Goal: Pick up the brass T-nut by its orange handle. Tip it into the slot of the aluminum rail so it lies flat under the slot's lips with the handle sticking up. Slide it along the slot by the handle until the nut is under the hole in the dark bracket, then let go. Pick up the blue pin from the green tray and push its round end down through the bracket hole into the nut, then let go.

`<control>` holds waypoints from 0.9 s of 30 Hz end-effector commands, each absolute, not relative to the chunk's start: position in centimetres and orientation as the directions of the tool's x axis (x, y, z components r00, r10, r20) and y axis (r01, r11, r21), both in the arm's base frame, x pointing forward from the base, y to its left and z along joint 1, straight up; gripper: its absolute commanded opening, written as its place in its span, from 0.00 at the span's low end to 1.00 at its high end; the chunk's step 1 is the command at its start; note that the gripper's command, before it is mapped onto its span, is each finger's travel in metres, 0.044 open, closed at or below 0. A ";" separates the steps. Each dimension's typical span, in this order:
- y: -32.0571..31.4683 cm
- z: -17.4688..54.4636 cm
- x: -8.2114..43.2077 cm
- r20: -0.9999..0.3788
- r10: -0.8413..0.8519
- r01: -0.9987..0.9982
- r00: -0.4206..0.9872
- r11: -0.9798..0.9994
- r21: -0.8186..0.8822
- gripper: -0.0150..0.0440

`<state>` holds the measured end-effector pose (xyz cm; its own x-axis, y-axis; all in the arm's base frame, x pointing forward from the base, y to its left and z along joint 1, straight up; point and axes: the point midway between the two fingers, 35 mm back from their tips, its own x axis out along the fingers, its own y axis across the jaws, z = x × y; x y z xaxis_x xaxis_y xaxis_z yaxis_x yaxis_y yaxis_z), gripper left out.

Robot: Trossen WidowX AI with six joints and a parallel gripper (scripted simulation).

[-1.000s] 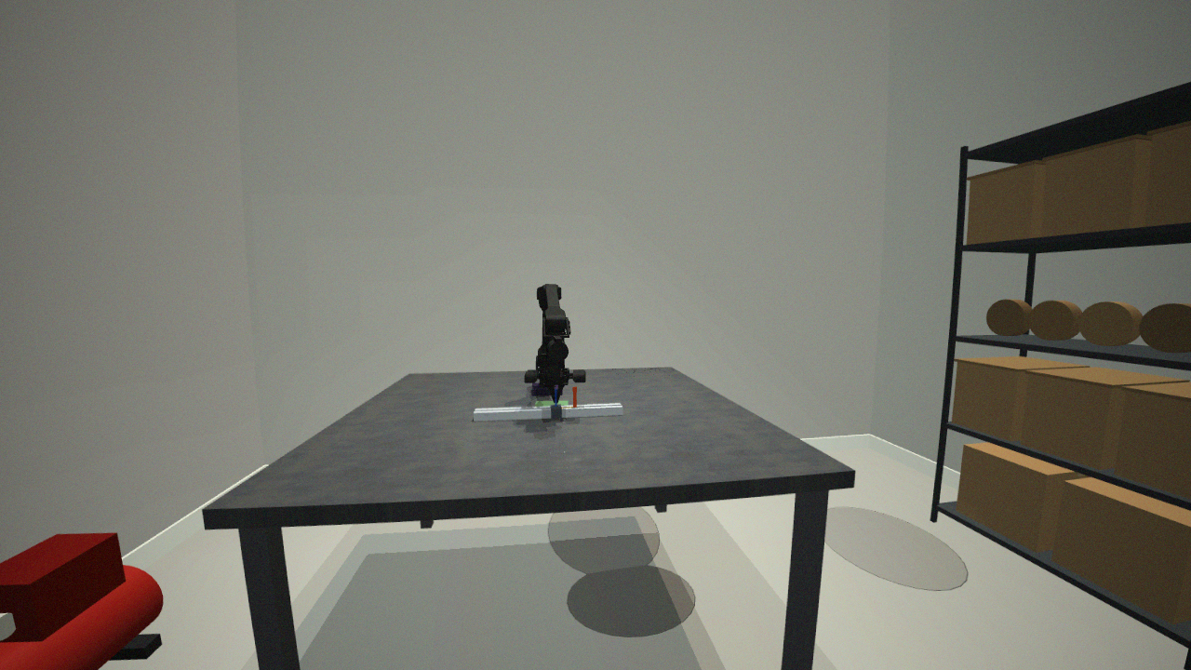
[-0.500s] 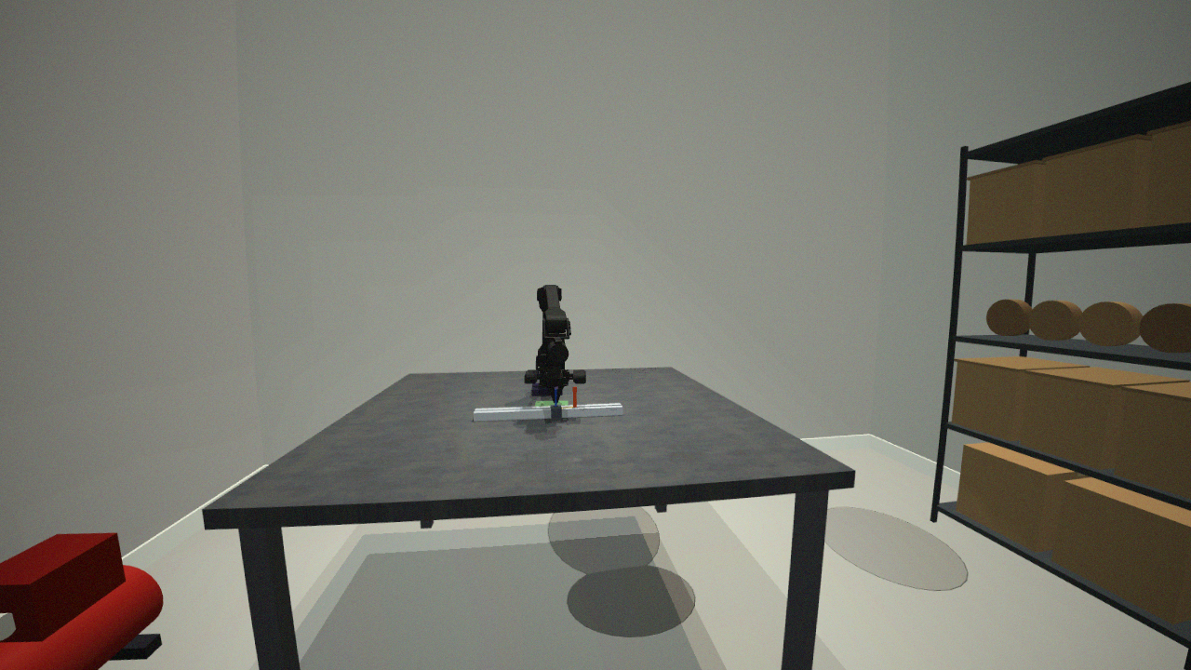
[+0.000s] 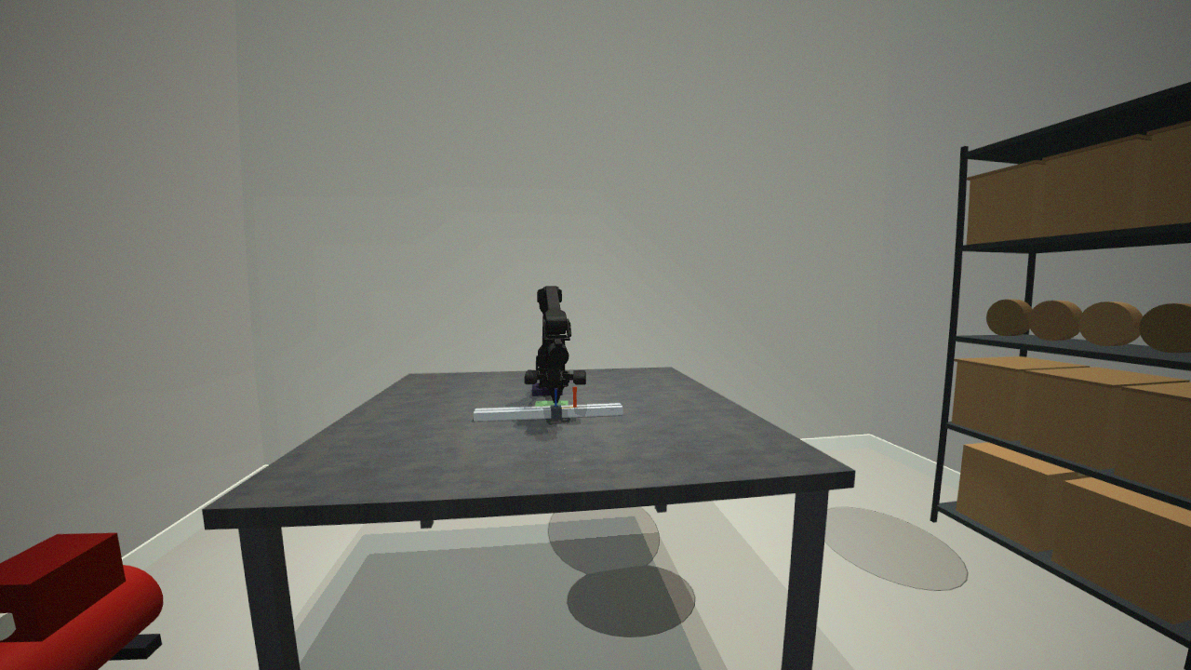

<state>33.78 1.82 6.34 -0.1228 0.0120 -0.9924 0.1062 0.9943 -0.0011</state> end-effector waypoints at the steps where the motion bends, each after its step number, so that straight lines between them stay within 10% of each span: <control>1: 1.8 6.3 33.9 -0.990 0.015 0.103 -0.138 0.995 0.000 0.00; 27: 1.8 6.4 34.0 -0.987 0.012 0.107 -0.160 0.994 -0.005 0.09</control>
<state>33.96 1.82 6.36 -0.1599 0.0123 -0.9871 0.1074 0.9942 -0.0050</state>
